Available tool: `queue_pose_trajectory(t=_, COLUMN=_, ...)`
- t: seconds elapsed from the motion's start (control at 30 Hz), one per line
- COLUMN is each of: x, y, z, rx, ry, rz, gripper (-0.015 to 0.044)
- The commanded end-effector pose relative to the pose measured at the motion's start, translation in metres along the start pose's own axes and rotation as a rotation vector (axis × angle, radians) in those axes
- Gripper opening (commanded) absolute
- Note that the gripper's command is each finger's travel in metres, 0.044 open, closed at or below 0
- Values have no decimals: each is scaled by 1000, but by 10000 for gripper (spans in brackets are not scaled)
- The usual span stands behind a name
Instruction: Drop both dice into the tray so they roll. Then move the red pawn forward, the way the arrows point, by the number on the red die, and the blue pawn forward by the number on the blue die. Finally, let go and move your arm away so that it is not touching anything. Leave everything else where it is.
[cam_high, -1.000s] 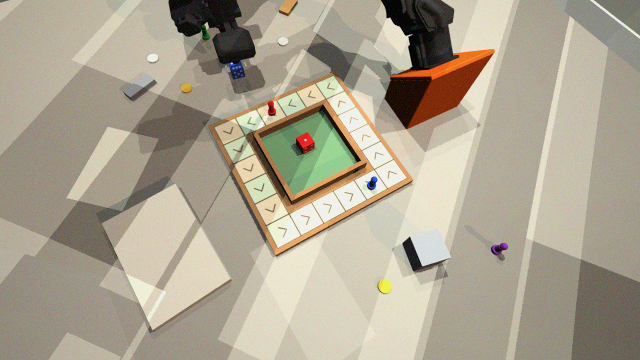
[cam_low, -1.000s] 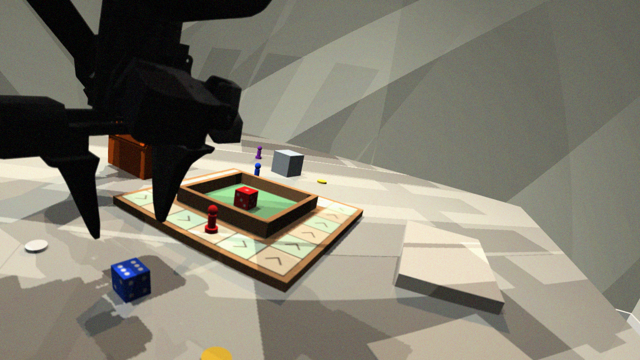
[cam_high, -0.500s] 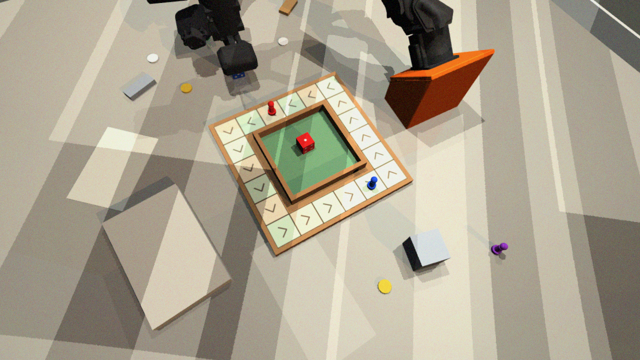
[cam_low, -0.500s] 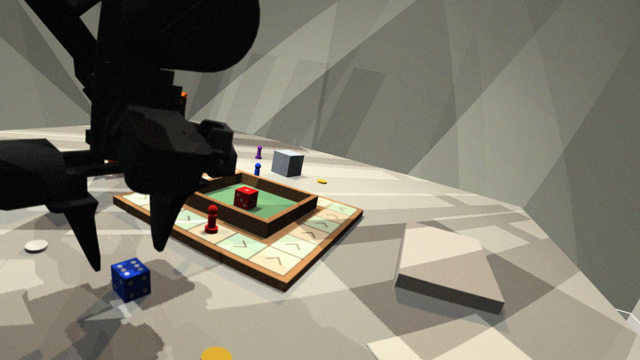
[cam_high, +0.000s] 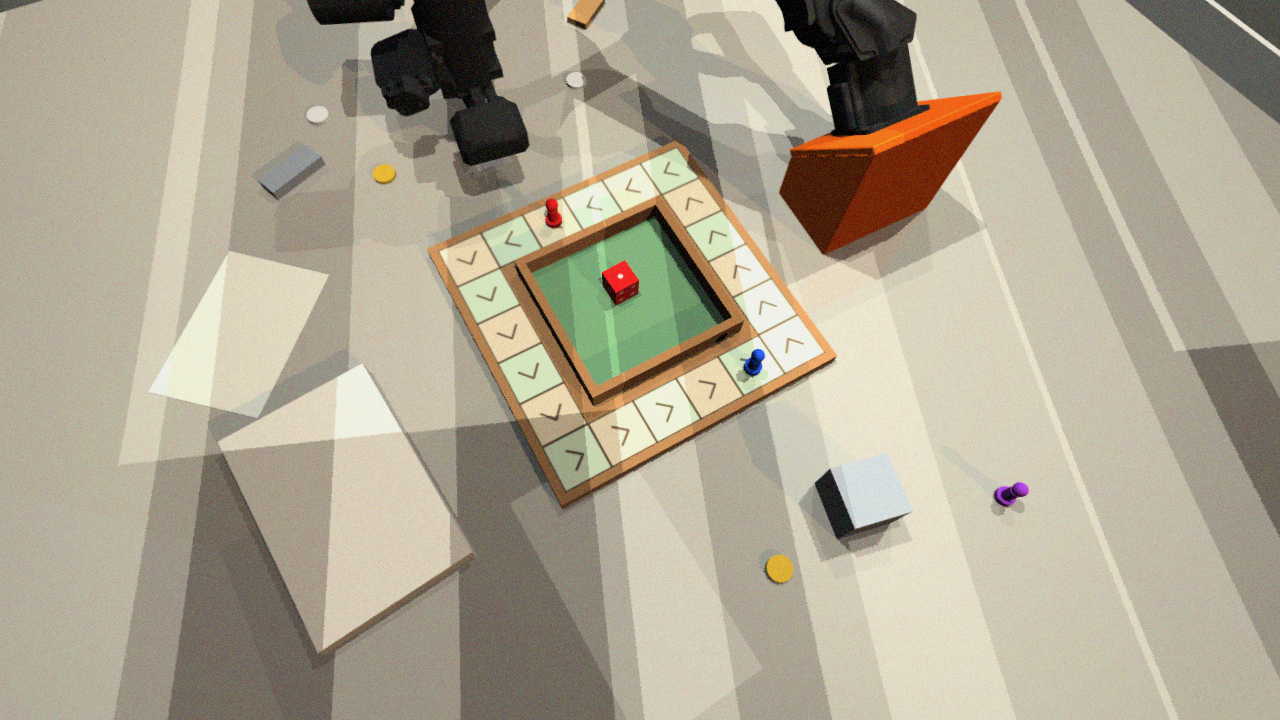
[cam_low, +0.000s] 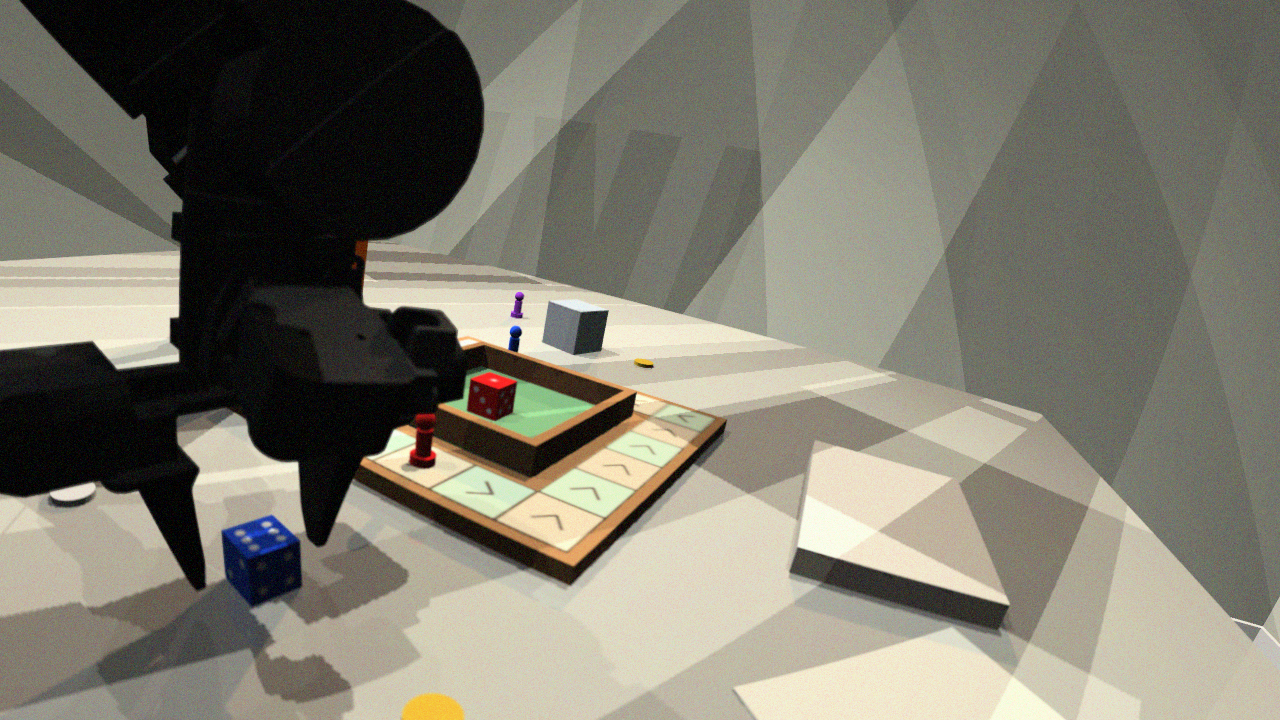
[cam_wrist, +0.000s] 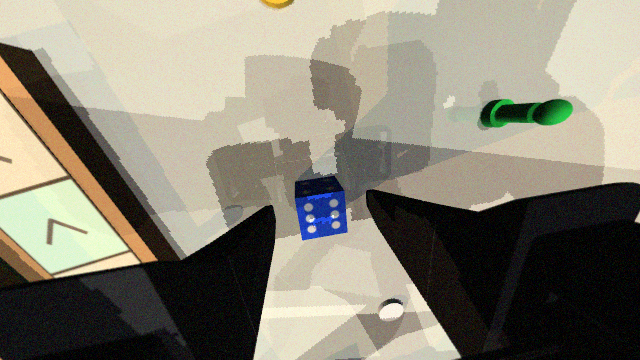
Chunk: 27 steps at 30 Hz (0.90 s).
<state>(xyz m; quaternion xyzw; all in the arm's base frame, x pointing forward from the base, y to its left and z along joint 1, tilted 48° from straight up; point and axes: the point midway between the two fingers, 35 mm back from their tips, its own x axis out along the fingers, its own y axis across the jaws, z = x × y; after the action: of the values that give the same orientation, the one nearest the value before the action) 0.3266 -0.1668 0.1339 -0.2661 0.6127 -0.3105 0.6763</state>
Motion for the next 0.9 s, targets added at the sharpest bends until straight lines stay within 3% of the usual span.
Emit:
queue_pose_trajectory(t=0.0, x=3, y=1, z=0, rx=-5, ry=-1, rz=3, gripper=222)
queue_pose_trajectory(t=0.13, x=3, y=1, z=0, rx=-5, ry=-1, rz=3, gripper=118)
queue_pose_trajectory(t=0.37, x=3, y=1, z=0, rx=-5, ry=-1, rz=3, gripper=71)
queue_pose_trajectory(t=0.47, x=-1, y=1, z=1, rx=-4, ry=-1, rz=5, gripper=0)
queue_pose_trajectory(t=0.87, x=-66, y=1, z=8, rx=-4, ry=1, rz=16, gripper=0)
